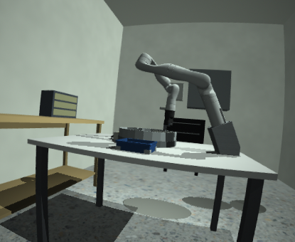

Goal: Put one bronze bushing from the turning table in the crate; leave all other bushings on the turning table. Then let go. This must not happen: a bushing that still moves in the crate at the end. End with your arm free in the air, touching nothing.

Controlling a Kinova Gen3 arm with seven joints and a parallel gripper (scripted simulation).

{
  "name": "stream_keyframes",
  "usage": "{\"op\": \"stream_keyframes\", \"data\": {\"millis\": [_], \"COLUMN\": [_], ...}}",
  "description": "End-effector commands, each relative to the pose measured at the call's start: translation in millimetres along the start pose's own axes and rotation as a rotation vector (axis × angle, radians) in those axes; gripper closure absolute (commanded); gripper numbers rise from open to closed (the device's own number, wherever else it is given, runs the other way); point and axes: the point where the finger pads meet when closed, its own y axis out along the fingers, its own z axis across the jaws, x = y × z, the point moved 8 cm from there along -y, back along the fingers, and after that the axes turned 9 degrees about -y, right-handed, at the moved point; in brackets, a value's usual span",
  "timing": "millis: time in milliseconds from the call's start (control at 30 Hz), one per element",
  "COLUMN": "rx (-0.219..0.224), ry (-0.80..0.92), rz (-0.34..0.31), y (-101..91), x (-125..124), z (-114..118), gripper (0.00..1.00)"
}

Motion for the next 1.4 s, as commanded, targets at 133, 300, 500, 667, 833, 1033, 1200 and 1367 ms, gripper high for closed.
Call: {"op": "stream_keyframes", "data": {"millis": [133,300,500,667,833,1033,1200,1367], "rx": [0.0,-0.018,-0.022,-0.022,-0.022,-0.022,-0.022,-0.022], "ry": [0.0,-0.02,-0.025,-0.025,-0.025,-0.025,-0.025,-0.025], "rz": [0.001,-0.049,-0.061,-0.061,-0.061,-0.061,-0.061,-0.061], "y": [-0.4,-0.4,-0.3,-0.3,-4.8,-7.8,-7.8,-10.8], "x": [-0.3,-4.1,-5.1,-5.1,-5.3,-5.5,-5.5,-5.7], "z": [0.2,3.3,4.0,4.0,4.1,4.2,4.2,4.3], "gripper": [1.0,1.0,1.0,1.0,1.0,1.0,1.0,1.0]}}
